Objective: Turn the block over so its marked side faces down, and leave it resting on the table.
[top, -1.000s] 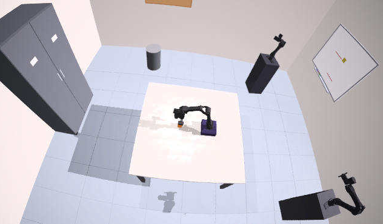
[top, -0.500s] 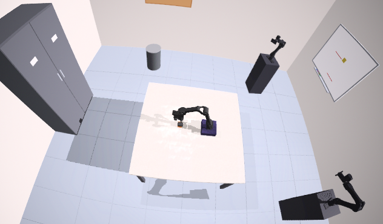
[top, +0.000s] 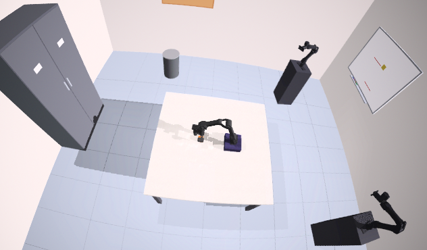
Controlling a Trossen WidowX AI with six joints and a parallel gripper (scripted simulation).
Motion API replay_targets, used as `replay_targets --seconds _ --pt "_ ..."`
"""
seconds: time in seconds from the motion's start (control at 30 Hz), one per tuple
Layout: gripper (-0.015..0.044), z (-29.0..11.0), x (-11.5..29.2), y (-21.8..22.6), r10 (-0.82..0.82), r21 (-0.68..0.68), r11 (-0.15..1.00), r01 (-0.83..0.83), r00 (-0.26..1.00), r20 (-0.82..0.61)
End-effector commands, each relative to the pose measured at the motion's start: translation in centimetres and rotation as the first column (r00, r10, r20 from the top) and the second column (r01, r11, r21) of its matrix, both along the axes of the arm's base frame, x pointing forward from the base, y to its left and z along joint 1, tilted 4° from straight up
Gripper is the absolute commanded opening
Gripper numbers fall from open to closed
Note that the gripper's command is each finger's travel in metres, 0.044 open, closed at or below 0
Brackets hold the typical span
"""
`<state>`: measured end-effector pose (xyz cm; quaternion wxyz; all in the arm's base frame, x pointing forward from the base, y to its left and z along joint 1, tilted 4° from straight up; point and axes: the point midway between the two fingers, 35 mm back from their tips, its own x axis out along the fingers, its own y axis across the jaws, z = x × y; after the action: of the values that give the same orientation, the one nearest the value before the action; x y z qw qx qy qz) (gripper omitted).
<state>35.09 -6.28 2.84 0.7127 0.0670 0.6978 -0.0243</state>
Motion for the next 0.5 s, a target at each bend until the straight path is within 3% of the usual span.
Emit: replay_targets --seconds 0.0,0.47 --pt "0.044 -0.9 0.0 0.0 -0.003 -0.004 1.0 0.003 1.0 -0.004" --pt "0.044 -3.0 -0.1 0.1 -0.003 -0.004 1.0 0.003 1.0 -0.005"
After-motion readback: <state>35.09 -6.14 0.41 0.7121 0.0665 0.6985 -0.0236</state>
